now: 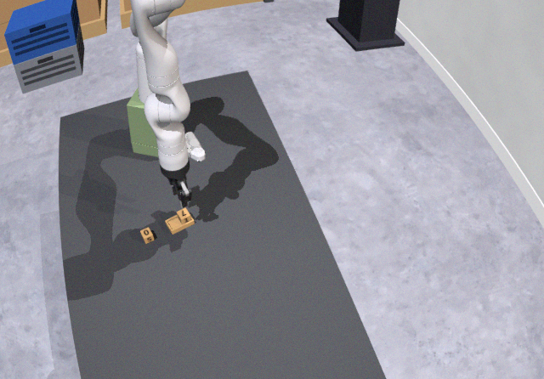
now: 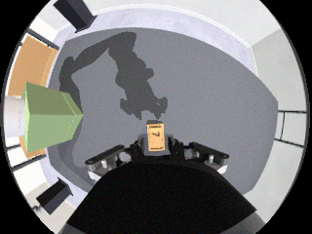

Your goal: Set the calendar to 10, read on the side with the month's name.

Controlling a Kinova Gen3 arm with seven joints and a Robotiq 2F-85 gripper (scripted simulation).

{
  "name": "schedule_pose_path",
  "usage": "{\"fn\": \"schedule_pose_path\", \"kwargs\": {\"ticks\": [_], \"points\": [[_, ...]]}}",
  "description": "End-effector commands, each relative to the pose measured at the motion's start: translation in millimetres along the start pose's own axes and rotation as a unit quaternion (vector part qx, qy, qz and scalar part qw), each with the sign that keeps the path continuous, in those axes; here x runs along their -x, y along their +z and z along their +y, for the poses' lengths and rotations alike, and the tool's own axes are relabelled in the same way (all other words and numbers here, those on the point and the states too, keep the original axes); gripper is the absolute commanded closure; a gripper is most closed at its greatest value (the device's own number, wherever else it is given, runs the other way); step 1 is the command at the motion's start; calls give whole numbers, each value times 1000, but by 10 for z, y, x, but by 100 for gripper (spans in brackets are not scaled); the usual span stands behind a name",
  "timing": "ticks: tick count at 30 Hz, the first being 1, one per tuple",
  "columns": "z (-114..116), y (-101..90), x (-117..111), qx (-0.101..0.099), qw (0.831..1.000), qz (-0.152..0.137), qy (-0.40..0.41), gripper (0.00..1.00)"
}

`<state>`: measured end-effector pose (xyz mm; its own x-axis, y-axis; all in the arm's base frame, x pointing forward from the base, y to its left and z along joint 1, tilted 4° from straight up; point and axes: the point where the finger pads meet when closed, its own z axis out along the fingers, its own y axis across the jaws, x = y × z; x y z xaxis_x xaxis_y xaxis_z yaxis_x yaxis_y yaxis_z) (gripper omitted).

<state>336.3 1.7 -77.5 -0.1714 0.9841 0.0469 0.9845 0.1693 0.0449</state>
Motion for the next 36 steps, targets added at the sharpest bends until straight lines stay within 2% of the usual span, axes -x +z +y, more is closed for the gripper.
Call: {"fn": "schedule_pose_path", "kwargs": {"ticks": [1,21,36], "points": [[18,-16,5,4,1000,-1,-6,54],[12,3,4,3,1000,0,-6,54],[31,147,6,4,1000,-1,-6,54]]}}
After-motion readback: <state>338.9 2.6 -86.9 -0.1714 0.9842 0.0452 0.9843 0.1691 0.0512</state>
